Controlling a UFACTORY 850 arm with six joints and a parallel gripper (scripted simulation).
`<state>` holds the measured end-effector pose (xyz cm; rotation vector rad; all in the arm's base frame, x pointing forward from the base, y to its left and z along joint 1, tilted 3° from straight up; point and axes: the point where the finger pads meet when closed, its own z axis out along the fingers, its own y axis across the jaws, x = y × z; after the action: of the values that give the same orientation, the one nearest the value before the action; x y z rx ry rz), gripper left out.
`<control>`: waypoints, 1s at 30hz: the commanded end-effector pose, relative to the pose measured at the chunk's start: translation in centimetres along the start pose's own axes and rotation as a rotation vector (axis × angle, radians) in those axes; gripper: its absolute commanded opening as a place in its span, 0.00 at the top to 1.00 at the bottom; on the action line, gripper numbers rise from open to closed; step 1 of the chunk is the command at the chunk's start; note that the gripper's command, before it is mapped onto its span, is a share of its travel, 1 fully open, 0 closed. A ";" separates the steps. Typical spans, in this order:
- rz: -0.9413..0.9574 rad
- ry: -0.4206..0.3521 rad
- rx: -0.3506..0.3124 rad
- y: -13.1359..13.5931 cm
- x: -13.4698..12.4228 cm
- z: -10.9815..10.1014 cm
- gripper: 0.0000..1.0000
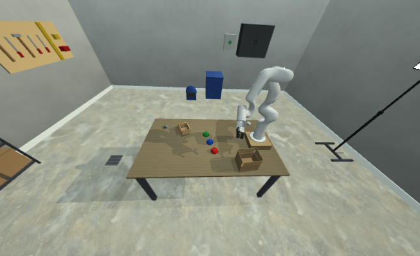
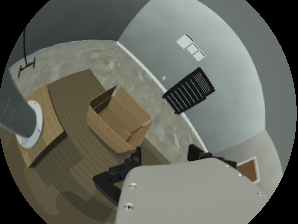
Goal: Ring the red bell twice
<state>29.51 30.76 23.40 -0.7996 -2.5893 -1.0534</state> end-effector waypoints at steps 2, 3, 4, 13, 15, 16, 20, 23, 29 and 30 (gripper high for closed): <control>0.111 -0.161 0.147 0.5 -7.0 2.7 0.00; 0.111 -0.161 0.147 0.5 -7.0 2.7 0.00; 0.111 -0.161 0.147 0.5 -7.0 2.7 0.00; 0.178 -0.258 0.224 0.6 -11.0 3.7 0.00; 0.178 -0.258 0.224 0.6 -11.0 3.7 0.00; 0.194 -0.273 0.245 0.6 -11.7 3.9 0.00; 0.208 -0.290 0.264 0.6 -12.5 4.1 0.00; 0.223 -0.310 0.282 0.6 -13.3 4.3 0.00; 0.236 -0.331 0.297 0.7 -14.1 4.4 0.00; 0.236 -0.331 0.297 0.7 -14.1 4.4 0.00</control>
<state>40.94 28.72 15.19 -1.2295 -2.7276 -0.5364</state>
